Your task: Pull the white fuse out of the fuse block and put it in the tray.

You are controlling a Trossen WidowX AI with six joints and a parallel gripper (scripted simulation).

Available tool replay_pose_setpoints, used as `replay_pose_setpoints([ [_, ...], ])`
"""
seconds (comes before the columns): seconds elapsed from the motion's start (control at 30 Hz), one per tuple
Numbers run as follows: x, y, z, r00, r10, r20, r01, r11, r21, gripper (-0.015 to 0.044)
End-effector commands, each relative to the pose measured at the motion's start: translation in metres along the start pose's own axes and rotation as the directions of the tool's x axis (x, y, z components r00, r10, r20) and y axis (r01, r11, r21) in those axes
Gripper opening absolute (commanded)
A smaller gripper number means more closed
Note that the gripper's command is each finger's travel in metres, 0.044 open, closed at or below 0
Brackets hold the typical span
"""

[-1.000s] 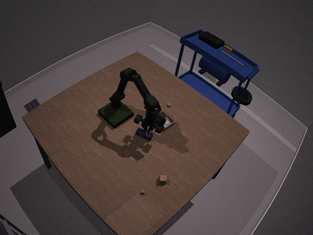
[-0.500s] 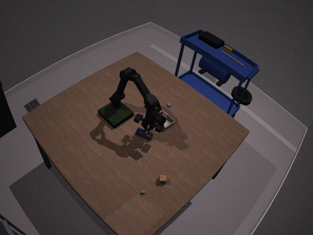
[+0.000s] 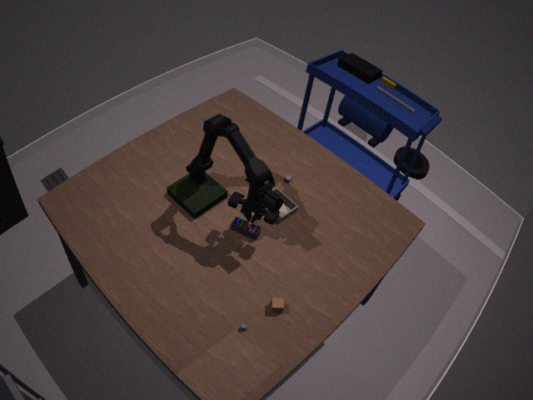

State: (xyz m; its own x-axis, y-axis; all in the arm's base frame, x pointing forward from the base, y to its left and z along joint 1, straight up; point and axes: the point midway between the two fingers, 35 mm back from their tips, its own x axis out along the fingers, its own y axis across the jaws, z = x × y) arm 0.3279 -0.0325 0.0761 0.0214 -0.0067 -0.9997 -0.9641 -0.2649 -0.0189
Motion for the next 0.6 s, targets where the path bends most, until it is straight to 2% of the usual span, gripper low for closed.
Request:
replay_pose_setpoints([
  [0.0,-0.005,-0.001,0.001,1.000,-0.005,0.005,0.005,1.000,-0.003,0.0000],
  [0.43,-0.023,-0.001,0.001,1.000,-0.005,0.005,0.005,1.000,-0.004,0.0000],
  [0.57,-0.023,-0.008,0.013,1.000,-0.006,0.006,0.006,1.000,-0.003,0.0000],
])
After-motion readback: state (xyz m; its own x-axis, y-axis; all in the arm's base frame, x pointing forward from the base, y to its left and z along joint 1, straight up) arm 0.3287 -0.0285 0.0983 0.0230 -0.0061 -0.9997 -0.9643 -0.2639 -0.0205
